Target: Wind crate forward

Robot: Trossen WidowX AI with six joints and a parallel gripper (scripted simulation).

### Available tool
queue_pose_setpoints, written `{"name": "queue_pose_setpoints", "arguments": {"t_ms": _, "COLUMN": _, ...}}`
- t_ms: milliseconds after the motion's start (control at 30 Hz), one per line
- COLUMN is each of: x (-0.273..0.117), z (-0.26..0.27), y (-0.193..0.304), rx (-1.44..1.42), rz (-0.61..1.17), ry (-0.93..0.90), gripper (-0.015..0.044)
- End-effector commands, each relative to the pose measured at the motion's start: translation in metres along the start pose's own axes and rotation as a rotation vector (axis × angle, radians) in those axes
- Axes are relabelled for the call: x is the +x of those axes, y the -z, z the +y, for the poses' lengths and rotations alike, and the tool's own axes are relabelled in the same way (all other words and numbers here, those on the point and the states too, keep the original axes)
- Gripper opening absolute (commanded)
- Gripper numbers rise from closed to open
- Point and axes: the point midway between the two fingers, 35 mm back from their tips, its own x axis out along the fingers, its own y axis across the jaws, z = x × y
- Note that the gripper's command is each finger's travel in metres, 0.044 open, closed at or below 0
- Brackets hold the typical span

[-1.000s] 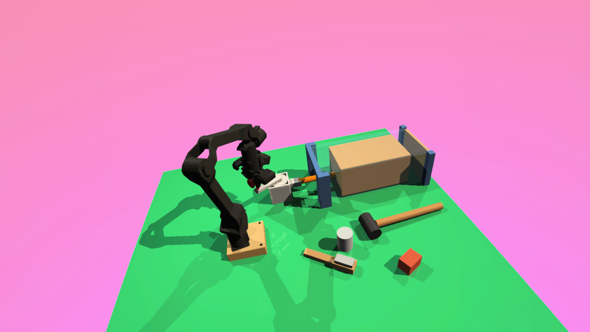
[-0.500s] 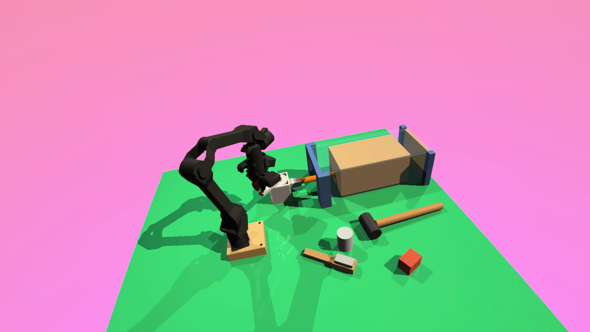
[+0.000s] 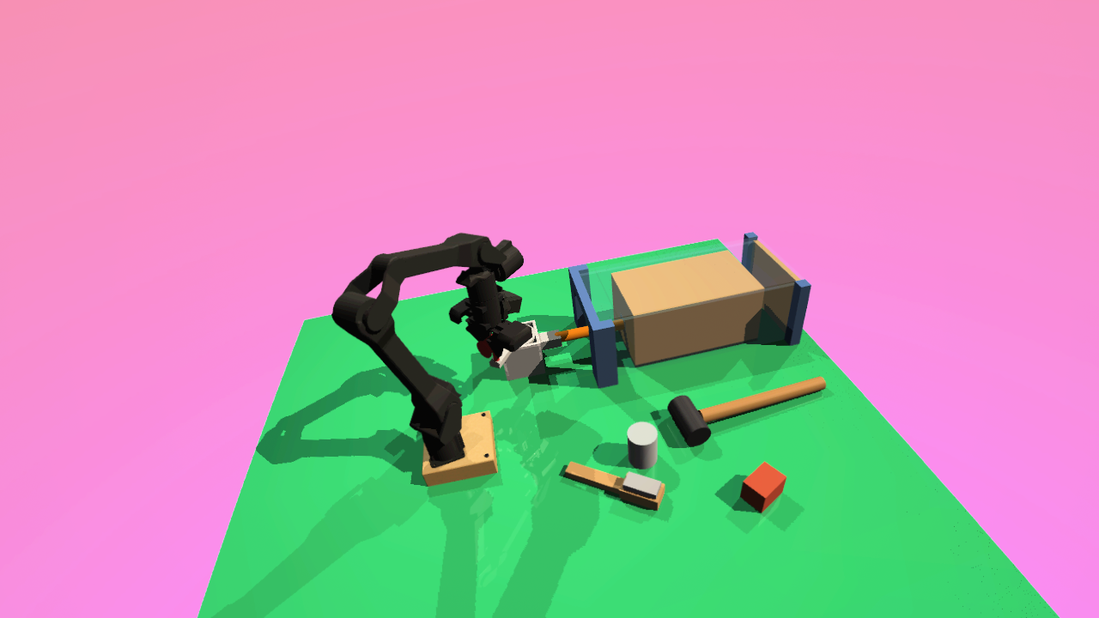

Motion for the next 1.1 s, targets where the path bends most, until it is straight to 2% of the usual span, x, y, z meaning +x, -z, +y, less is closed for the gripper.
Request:
{"name": "queue_pose_setpoints", "arguments": {"t_ms": 0, "x": 0.001, "z": -0.017, "y": -0.008, "rx": 0.023, "rz": -0.01, "ry": 0.038, "gripper": 0.0}}
{"name": "queue_pose_setpoints", "arguments": {"t_ms": 1067, "x": -0.001, "z": -0.053, "y": -0.042, "rx": 0.022, "rz": -0.012, "ry": 0.041, "gripper": 0.0}}
